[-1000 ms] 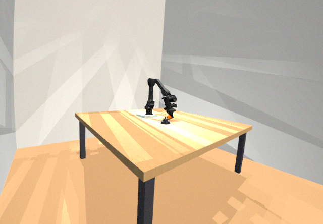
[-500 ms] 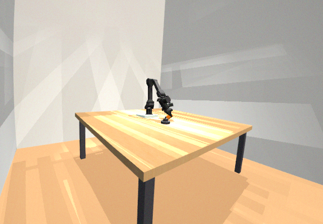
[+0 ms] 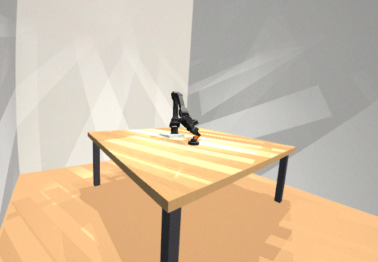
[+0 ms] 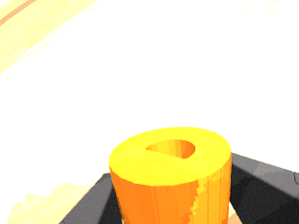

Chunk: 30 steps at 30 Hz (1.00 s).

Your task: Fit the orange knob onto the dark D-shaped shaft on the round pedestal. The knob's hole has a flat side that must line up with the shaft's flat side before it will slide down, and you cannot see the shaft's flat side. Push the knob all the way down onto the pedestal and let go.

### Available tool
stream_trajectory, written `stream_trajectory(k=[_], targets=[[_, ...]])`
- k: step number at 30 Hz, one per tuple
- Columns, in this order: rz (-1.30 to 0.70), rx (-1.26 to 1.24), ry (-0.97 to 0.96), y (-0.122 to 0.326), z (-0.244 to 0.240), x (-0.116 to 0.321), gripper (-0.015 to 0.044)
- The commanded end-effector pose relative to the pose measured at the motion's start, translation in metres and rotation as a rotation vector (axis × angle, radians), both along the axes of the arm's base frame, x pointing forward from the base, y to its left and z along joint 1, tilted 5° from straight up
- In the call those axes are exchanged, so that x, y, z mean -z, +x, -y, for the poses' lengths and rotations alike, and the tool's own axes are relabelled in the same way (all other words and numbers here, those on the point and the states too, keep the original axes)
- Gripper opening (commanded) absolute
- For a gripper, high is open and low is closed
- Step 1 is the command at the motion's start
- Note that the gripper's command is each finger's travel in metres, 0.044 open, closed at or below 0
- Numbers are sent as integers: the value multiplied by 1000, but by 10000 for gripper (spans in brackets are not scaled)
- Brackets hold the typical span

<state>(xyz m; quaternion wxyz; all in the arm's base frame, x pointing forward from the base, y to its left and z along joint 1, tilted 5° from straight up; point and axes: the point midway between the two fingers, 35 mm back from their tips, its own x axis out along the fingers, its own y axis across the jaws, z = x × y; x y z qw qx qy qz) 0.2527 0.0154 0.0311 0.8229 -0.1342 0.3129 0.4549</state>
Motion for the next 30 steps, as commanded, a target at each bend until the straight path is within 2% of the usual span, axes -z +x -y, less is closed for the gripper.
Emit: stream_trajectory(k=[1, 18, 27, 30], targets=[[41, 3, 58, -3, 3, 1, 179], [201, 21, 300, -15, 18, 8, 179], [173, 19, 256, -16, 21, 6, 179], [174, 20, 266, -15, 18, 6, 258]])
